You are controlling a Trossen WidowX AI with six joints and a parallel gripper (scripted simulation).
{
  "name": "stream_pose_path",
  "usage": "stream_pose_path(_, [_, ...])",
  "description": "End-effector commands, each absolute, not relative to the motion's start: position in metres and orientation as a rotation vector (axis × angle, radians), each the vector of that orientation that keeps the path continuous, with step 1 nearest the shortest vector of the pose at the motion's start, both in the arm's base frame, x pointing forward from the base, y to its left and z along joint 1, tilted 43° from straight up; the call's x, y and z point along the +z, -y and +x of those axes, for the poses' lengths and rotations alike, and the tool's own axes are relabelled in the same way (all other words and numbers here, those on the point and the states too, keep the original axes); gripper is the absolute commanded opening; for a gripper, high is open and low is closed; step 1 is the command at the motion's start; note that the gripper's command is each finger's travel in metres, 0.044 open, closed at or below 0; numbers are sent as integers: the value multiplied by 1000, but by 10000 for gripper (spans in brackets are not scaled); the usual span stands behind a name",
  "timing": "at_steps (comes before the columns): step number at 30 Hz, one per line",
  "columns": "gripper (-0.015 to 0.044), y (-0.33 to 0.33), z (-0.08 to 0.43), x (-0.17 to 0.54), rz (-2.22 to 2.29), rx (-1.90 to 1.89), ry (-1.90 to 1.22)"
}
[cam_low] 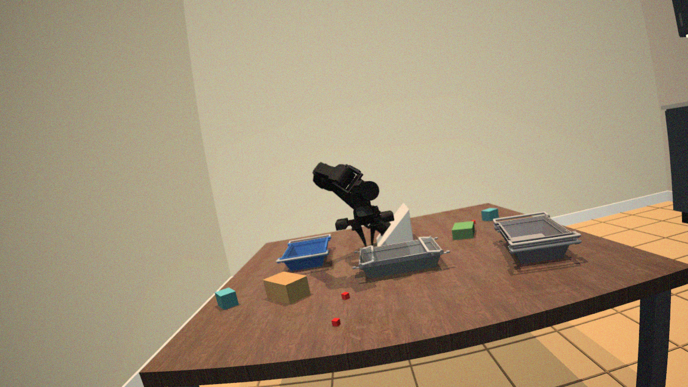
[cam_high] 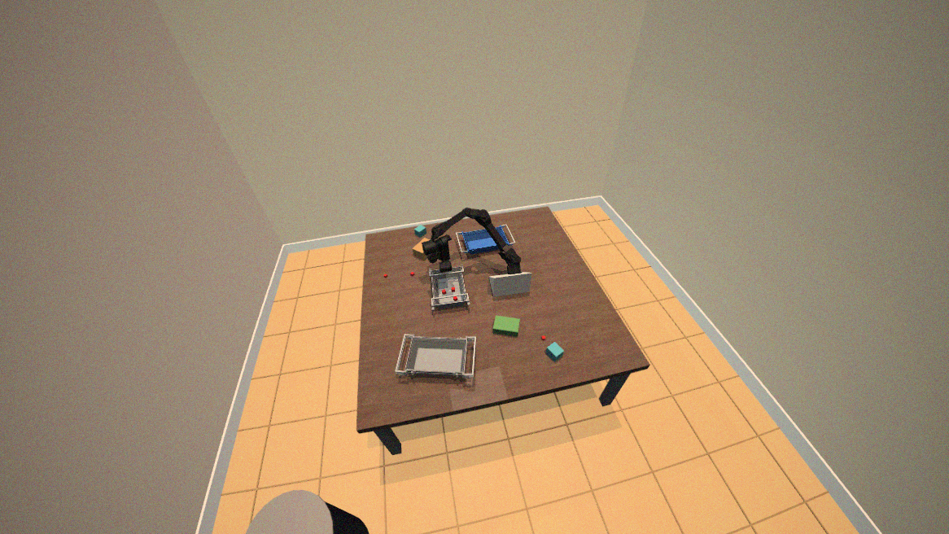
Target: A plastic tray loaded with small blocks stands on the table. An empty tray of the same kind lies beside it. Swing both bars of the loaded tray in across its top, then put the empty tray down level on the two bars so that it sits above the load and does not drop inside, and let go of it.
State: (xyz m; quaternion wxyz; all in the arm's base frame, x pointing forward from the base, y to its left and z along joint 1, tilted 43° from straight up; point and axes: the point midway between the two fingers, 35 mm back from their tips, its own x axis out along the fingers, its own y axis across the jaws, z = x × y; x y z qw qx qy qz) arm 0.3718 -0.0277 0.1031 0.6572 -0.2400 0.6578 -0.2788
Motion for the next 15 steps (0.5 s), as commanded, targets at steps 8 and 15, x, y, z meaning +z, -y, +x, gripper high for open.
stream_pose_path(8, [82,29,372,102,-543,-632,-1491])
stream_pose_path(15, [55,29,372,102,-543,-632,-1491])
